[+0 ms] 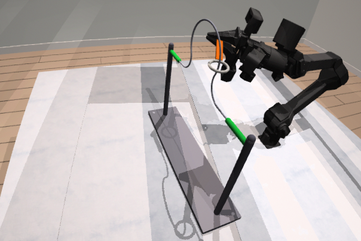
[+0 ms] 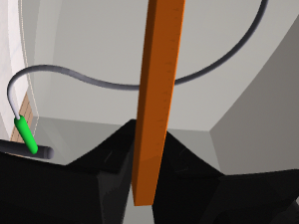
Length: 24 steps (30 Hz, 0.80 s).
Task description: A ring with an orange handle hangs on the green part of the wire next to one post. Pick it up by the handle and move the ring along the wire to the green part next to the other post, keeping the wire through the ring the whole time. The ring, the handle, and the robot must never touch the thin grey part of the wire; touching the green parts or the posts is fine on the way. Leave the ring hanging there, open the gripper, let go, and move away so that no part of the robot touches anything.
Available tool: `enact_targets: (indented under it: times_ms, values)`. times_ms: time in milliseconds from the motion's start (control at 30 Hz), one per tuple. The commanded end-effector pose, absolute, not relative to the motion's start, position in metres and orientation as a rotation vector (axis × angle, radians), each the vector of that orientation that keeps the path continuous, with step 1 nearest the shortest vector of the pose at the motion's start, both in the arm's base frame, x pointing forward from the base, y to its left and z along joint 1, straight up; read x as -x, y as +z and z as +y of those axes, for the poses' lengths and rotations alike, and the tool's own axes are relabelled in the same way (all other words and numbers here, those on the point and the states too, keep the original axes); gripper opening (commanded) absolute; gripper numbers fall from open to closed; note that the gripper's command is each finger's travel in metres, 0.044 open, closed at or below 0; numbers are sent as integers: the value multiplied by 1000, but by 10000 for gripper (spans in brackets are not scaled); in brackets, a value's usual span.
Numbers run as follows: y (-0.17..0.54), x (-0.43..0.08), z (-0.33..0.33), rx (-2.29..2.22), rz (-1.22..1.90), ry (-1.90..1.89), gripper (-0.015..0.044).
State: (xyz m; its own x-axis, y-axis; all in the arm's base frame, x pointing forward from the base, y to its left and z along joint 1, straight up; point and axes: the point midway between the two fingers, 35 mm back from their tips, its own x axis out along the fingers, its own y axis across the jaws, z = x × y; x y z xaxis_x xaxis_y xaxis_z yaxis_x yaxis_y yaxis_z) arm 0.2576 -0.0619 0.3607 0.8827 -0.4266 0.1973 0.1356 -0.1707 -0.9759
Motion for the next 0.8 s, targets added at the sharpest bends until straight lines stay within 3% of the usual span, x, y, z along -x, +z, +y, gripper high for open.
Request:
enact_targets:
  times_ms: [0, 767]
  values:
    - [359, -258, -61, 1726, 217, -511, -150]
    - [350, -259, -66, 1792, 198, -532, -150]
